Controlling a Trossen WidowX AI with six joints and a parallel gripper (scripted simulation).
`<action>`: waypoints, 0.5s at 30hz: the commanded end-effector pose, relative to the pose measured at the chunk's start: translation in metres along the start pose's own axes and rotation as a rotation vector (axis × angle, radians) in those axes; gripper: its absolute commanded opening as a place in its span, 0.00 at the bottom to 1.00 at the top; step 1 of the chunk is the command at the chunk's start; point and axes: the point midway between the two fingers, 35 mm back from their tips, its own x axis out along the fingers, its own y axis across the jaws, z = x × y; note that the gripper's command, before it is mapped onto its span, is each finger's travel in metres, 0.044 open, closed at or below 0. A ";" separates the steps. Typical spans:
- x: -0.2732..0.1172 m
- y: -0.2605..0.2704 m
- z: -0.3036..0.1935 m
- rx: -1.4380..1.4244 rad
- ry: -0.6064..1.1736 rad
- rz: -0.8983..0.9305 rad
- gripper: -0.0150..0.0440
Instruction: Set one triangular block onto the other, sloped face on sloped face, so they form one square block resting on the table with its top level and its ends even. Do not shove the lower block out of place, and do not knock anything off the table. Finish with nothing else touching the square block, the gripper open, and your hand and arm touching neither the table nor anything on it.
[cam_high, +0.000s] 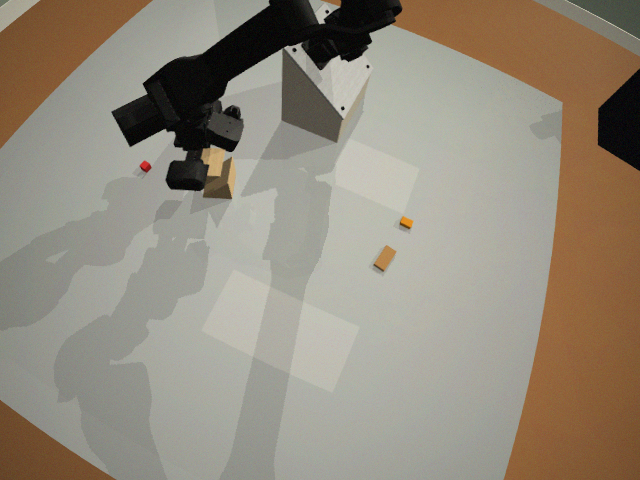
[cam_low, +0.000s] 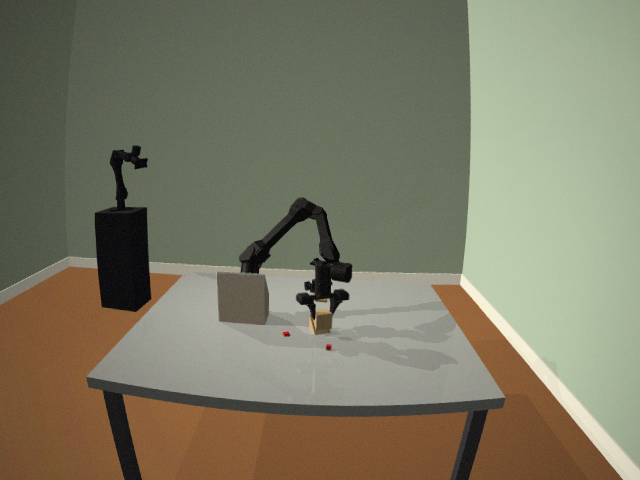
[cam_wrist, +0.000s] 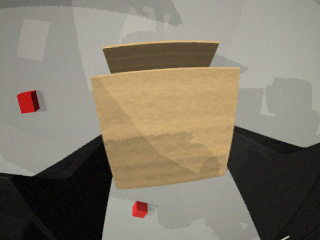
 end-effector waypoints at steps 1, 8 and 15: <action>0.000 -0.002 0.000 0.003 -0.002 -0.011 0.25; -0.001 -0.002 0.000 0.003 -0.002 -0.012 0.25; 0.002 -0.002 0.001 0.003 -0.002 -0.012 0.25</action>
